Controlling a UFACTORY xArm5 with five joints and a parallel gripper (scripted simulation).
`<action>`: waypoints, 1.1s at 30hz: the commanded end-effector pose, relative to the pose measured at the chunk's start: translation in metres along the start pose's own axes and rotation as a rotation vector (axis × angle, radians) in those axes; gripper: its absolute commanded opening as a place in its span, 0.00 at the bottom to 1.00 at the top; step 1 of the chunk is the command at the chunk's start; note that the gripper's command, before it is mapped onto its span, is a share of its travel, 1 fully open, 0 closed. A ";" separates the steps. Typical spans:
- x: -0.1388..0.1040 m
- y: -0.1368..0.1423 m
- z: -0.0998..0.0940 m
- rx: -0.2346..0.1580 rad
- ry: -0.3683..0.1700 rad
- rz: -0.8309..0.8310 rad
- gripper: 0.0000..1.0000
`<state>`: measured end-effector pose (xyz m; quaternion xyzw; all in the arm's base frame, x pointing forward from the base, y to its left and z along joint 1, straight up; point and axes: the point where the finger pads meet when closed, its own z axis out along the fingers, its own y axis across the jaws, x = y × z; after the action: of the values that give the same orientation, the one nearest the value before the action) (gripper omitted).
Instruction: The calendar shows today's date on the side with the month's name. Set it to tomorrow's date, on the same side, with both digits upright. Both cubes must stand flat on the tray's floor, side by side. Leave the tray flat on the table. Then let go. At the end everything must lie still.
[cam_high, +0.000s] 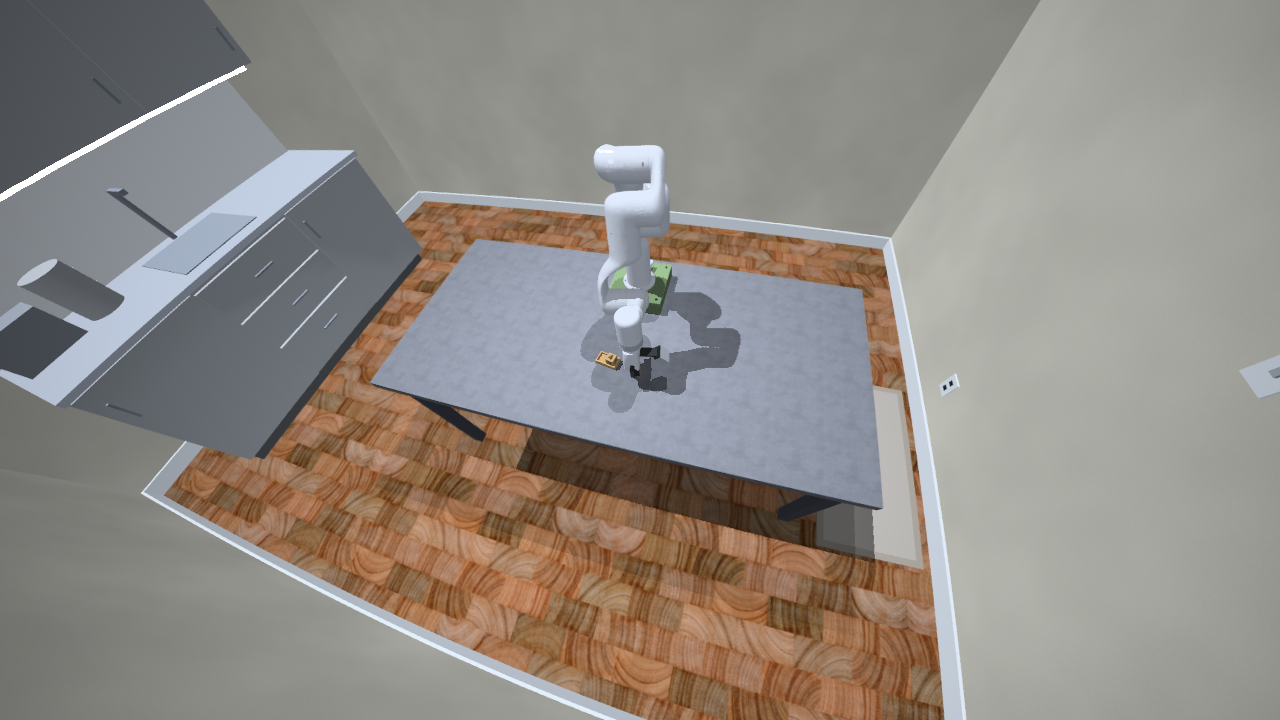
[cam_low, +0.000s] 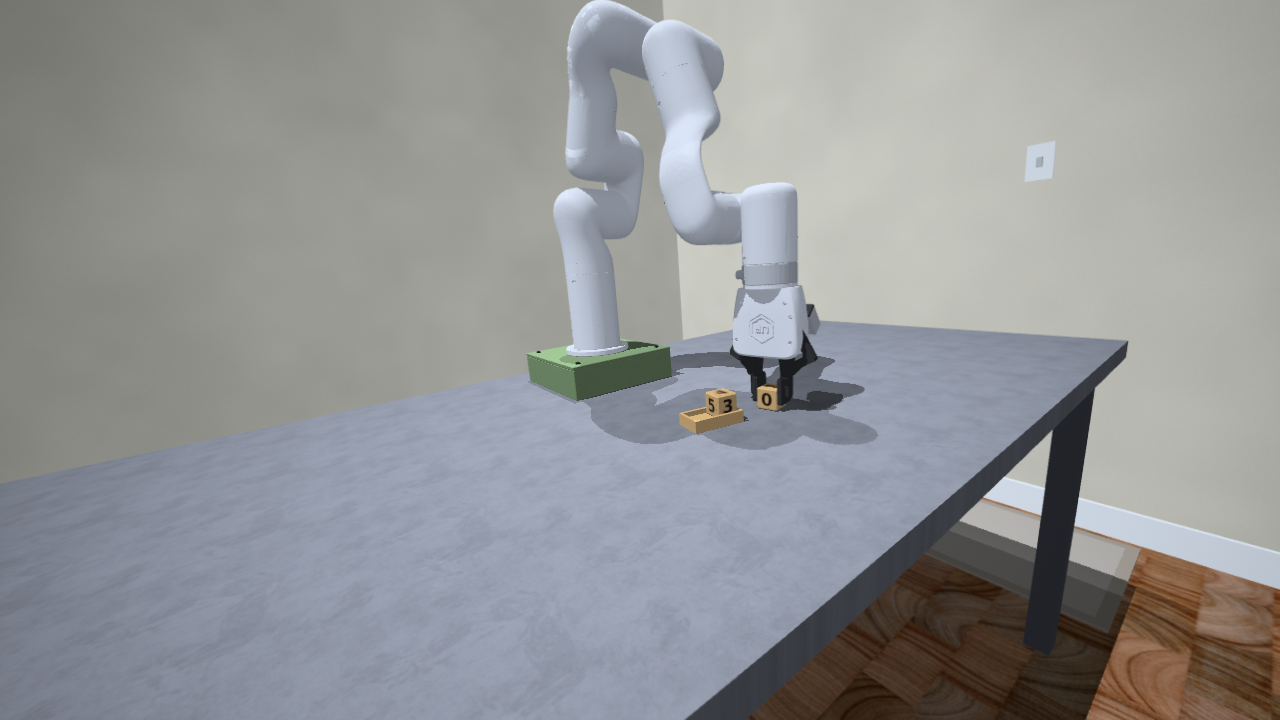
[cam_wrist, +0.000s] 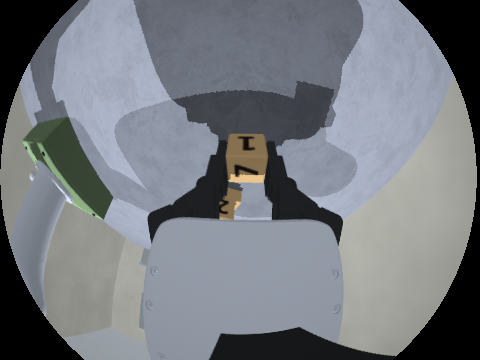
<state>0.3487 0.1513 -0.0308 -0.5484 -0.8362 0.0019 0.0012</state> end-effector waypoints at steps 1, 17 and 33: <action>0.000 0.001 -0.001 -0.003 0.000 0.000 0.37; 0.000 0.001 -0.001 -0.003 0.000 0.000 0.49; 0.000 0.001 -0.028 -0.003 0.000 0.000 0.49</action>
<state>0.3485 0.1512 -0.0191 -0.5484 -0.8362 0.0021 0.0014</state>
